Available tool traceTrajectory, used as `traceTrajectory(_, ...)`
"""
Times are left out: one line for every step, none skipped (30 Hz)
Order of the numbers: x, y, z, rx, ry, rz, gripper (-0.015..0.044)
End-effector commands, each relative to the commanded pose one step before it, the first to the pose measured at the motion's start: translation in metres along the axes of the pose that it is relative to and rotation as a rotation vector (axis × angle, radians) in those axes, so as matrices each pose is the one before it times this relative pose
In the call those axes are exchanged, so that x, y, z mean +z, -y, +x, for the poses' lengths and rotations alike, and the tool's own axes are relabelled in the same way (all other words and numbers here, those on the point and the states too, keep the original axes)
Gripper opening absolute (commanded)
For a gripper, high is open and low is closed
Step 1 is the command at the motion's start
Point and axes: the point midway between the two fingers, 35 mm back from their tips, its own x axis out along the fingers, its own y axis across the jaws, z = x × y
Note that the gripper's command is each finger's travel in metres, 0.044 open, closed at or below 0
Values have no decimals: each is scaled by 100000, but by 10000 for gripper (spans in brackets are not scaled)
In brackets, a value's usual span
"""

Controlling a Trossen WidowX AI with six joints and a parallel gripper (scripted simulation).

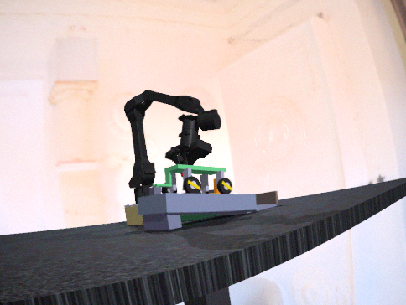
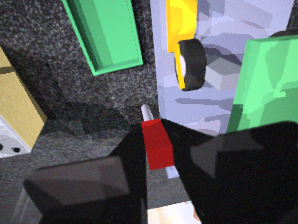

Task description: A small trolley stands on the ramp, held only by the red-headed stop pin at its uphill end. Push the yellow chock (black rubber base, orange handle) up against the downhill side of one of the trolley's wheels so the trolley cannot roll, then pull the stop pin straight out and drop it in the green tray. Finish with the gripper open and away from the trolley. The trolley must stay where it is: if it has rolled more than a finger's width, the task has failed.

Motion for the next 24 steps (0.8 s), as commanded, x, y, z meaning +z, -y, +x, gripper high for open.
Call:
traceTrajectory(1630, -51, -334, -267, 605, 325, 0)
traceTrajectory(347, -25, -35, 4, 29, -1, 0)
traceTrajectory(364, -32, -36, 4, 25, 0, 0)
traceTrajectory(440, -31, -51, 5, 36, -1, 0)
traceTrajectory(406, -36, -46, 5, 26, 0, 0)
traceTrajectory(413, -22, -60, 4, 33, 0, 0)
traceTrajectory(349, -25, -49, 4, 23, 0, 0)
traceTrajectory(369, -12, -66, 3, 31, 0, 0)
traceTrajectory(378, -19, -67, 3, 27, 0, 0)
traceTrajectory(329, -11, -69, 3, 24, 0, 0)
traceTrajectory(264, -13, -55, 2, 17, 0, 0)
traceTrajectory(158, -9, -32, 1, 9, 0, 0)
traceTrajectory(54, -3, -11, 0, 3, 0, 0)
traceTrajectory(0, 0, 0, 0, 0, 0, 0)
traceTrajectory(0, 0, 0, 0, 0, 0, 0)
traceTrajectory(-4, -2, 1, -33, 95, -492, 0)
traceTrajectory(-11, -5, 2, -102, 283, -1476, 0)
traceTrajectory(-14, -7, 3, -143, 372, -1953, 0)
traceTrajectory(-20, -11, 4, -226, 540, -2873, 0)
traceTrajectory(-21, -12, 4, -259, 560, -3029, 0)
traceTrajectory(-21, -12, 3, -282, 555, -3055, 0)
traceTrajectory(-20, -12, 3, -303, 544, -3056, 0)
traceTrajectory(-19, -13, 3, -323, 532, -3058, 0)
traceTrajectory(-19, -13, 2, -343, 520, -3059, 0)
